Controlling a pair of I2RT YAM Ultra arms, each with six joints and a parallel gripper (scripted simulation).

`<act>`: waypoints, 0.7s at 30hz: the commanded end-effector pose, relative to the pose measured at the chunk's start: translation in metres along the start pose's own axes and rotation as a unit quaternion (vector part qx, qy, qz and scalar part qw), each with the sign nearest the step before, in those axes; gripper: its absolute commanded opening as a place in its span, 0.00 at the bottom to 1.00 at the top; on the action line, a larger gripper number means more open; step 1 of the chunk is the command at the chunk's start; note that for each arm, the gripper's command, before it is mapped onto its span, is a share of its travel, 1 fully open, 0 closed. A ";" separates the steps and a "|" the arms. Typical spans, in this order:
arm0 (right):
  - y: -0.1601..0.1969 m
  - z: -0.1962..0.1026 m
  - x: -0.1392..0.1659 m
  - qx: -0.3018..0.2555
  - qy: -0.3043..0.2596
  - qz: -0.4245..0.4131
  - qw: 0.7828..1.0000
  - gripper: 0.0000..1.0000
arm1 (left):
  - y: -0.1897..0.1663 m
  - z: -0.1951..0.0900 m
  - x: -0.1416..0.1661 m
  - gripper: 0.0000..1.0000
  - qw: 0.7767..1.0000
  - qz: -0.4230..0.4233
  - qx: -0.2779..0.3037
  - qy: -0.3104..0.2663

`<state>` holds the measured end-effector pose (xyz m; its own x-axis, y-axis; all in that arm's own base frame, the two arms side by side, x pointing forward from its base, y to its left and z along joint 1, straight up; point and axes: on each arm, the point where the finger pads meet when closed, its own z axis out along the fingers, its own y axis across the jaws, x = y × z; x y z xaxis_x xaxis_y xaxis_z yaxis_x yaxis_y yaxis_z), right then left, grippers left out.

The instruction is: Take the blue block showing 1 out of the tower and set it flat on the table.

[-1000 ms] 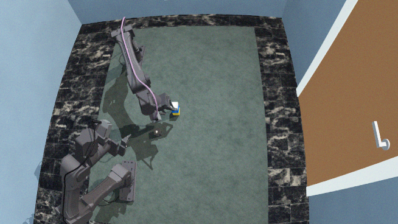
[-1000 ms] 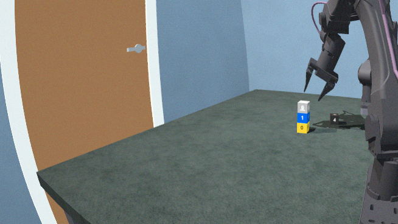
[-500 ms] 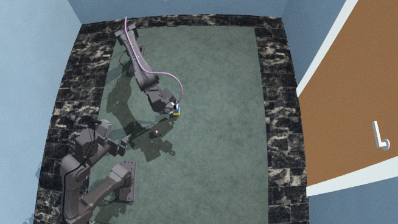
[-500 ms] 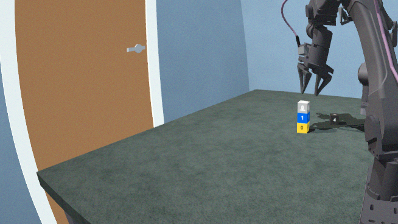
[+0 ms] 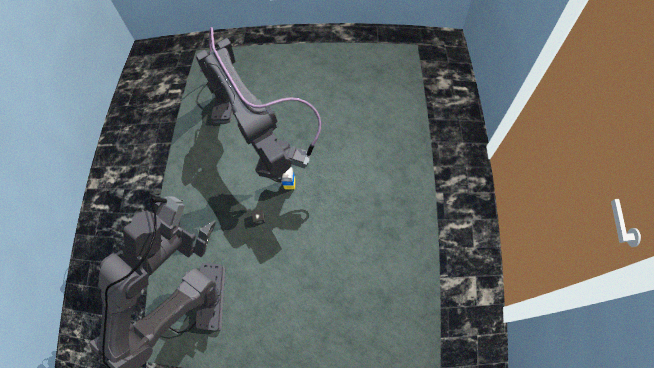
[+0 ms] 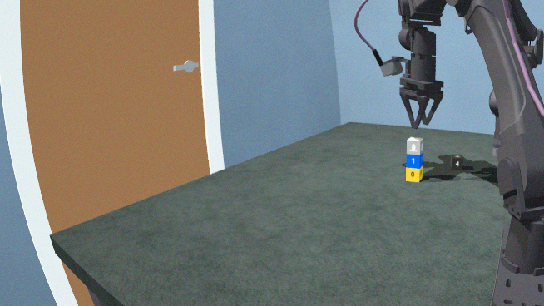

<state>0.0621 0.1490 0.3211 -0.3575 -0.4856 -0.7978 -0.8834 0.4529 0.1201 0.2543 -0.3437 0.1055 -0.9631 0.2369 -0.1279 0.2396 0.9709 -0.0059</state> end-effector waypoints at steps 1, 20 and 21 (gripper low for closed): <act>0.001 0.000 0.005 -0.005 0.003 -0.006 1.000 1.00 | 0.007 -0.003 0.001 0.55 0.995 -0.093 0.000 0.046; 0.001 0.000 0.005 -0.005 0.003 -0.006 1.000 1.00 | 0.013 0.002 -0.009 0.55 0.991 -0.126 0.000 0.053; 0.001 0.000 0.005 -0.005 0.003 -0.006 1.000 1.00 | 0.013 0.002 -0.009 0.55 0.991 -0.126 0.000 0.053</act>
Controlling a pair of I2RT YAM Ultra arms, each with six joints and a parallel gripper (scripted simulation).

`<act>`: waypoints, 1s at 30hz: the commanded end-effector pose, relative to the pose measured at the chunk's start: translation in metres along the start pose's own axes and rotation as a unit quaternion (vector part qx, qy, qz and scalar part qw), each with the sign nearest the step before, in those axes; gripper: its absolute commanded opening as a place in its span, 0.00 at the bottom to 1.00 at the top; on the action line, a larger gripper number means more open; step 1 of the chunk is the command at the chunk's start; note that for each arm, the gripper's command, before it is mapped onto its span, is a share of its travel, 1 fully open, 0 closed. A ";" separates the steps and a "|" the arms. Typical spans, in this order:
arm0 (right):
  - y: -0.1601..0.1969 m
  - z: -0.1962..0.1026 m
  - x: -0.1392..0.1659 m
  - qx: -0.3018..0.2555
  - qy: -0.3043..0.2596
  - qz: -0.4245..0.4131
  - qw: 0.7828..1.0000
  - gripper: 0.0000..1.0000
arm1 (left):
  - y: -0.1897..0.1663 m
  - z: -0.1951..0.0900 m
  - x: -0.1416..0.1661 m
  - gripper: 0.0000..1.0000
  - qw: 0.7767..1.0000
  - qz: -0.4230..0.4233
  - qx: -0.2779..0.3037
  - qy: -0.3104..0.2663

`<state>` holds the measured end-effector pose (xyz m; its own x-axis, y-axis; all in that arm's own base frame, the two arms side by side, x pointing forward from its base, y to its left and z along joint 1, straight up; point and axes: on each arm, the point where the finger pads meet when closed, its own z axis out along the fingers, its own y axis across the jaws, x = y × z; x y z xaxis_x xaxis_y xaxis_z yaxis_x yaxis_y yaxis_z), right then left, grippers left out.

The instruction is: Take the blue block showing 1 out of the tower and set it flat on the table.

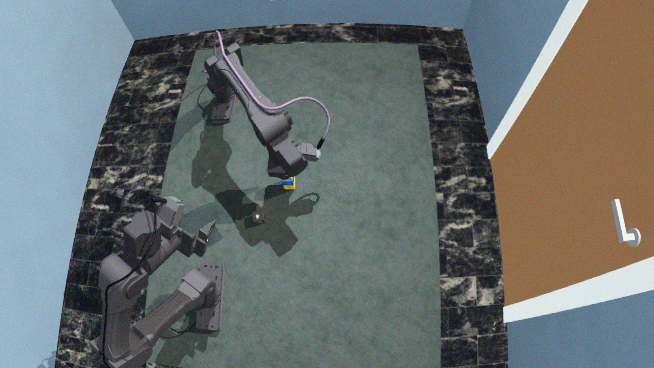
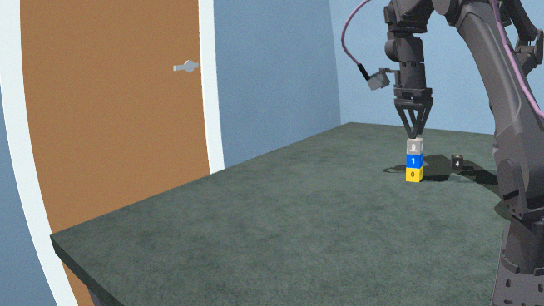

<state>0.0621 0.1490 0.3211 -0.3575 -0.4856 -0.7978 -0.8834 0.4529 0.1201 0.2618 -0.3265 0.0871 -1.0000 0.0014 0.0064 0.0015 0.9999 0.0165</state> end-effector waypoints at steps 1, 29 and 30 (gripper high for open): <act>0.001 0.000 0.005 -0.005 0.003 -0.006 1.000 1.00 | -0.006 -0.018 -0.004 0.55 1.000 -0.006 0.020 -0.012; 0.001 0.000 0.005 -0.005 0.003 -0.006 1.000 1.00 | -0.010 0.025 -0.003 0.47 1.000 -0.007 0.014 -0.006; 0.001 0.000 0.005 -0.005 0.003 -0.006 1.000 1.00 | -0.011 0.023 -0.005 0.47 1.000 -0.007 0.017 -0.008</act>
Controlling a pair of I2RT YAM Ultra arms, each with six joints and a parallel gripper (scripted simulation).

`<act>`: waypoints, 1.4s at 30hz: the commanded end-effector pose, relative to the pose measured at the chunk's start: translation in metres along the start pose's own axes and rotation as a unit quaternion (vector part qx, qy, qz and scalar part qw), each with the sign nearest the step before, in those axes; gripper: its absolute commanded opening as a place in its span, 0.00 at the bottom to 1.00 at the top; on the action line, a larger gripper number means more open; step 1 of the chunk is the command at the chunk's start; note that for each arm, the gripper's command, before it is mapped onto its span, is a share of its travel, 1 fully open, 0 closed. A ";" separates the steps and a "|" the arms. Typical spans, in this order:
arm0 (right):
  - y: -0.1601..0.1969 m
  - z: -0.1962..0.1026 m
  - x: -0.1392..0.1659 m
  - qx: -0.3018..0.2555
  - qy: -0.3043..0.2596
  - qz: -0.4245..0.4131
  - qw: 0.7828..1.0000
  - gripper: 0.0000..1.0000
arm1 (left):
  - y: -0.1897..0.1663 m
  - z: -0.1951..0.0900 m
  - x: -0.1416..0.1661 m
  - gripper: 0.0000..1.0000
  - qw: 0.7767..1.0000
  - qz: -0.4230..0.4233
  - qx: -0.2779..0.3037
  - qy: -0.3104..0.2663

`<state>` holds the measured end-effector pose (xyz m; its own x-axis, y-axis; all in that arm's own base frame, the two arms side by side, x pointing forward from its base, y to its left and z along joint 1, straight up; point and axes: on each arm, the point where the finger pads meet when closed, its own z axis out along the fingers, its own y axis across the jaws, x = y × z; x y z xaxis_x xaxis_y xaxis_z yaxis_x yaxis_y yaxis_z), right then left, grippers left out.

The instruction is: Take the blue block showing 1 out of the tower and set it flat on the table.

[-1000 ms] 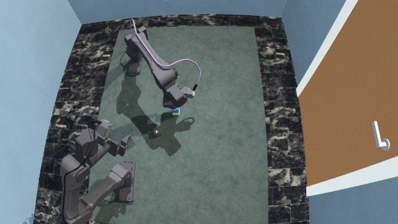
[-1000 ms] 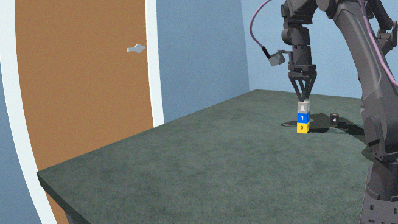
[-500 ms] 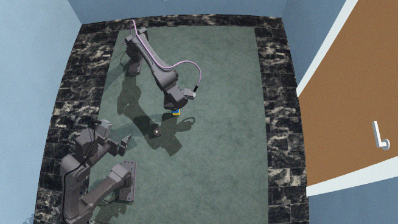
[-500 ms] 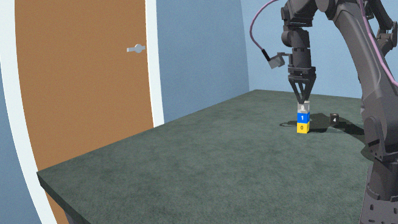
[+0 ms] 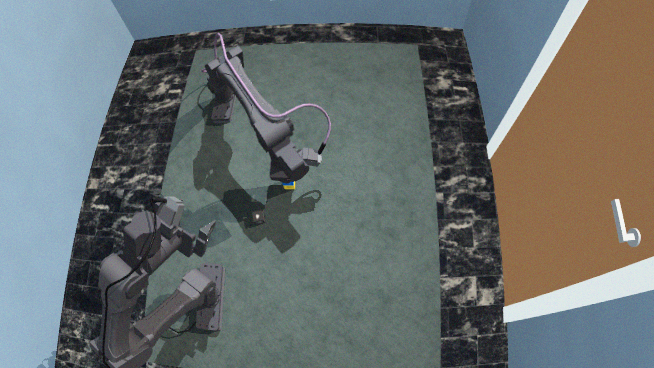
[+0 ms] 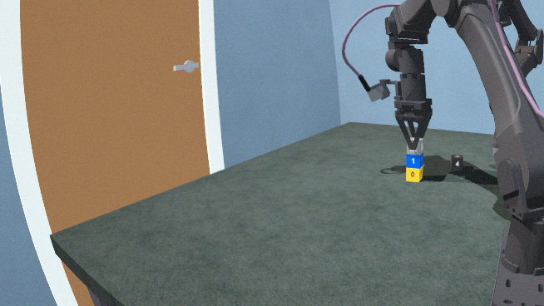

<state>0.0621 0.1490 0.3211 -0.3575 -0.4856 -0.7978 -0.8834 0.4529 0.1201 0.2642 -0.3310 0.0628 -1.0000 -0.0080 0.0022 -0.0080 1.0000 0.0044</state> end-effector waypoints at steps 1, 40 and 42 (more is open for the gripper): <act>0.001 0.000 0.005 -0.005 0.003 -0.006 1.000 1.00 | -0.006 -0.001 -0.002 0.47 1.000 -0.002 0.011 -0.006; 0.001 0.000 0.005 -0.005 0.003 -0.006 1.000 1.00 | -0.004 -0.044 -0.002 0.27 1.000 0.000 0.022 -0.017; 0.001 0.000 0.005 -0.005 0.003 -0.006 1.000 1.00 | 0.000 -0.042 0.000 0.27 0.999 0.000 0.026 -0.020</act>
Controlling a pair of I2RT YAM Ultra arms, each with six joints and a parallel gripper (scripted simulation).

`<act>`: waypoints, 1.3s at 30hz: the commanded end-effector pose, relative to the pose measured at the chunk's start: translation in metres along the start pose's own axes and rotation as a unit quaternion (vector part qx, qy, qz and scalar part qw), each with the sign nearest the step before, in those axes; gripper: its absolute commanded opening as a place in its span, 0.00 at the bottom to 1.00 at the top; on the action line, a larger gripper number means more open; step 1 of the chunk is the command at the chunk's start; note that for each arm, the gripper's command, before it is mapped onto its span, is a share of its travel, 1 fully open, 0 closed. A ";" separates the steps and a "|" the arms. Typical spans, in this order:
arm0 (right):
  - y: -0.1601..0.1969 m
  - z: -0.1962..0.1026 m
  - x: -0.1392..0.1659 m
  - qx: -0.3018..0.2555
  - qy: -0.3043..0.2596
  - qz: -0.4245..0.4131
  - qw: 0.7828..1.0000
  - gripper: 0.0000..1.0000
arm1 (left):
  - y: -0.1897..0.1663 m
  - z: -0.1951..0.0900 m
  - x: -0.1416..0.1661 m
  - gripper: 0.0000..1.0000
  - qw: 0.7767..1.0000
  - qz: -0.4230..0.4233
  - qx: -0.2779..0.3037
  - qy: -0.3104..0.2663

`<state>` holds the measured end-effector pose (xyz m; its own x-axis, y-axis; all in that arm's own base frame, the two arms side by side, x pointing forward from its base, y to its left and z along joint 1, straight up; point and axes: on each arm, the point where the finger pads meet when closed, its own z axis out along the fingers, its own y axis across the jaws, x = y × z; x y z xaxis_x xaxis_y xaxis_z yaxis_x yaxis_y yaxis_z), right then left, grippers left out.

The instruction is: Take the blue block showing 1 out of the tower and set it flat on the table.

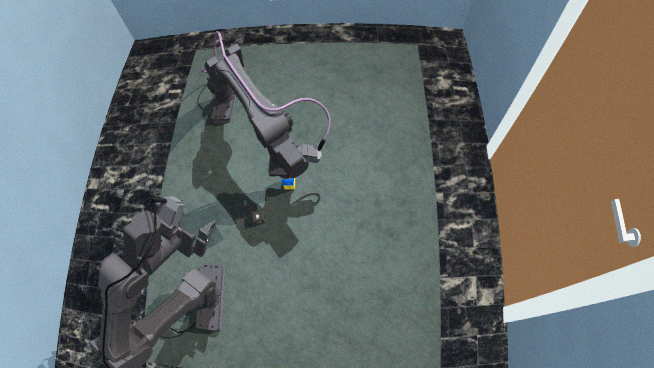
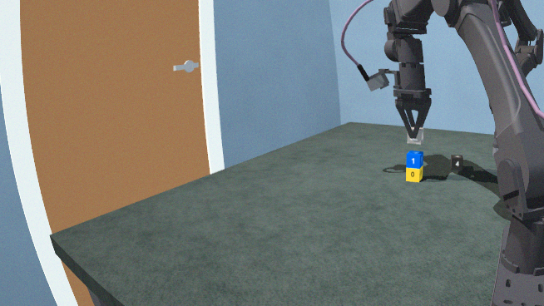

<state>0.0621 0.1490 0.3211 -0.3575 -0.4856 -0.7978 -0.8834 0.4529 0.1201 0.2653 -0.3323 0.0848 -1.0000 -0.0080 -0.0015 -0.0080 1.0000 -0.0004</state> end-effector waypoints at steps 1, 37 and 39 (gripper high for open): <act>0.001 0.000 0.005 -0.005 0.003 -0.006 1.000 1.00 | 0.004 -0.021 0.004 0.27 1.000 0.000 0.024 -0.018; -0.099 0.337 0.020 -0.048 0.290 -0.199 0.935 0.55 | 0.121 -0.036 0.095 0.27 1.000 0.001 0.003 -0.003; -0.088 0.350 0.029 -0.062 0.301 -0.216 0.927 0.55 | 0.121 -0.036 0.095 0.27 1.000 0.001 0.003 -0.003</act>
<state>0.2365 0.3254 0.0677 -0.1527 -0.9520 -0.2653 -0.9878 0.1552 0.0118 0.1702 -0.2125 0.1112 -0.9998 -0.0083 0.0183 -0.0078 0.9997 0.0250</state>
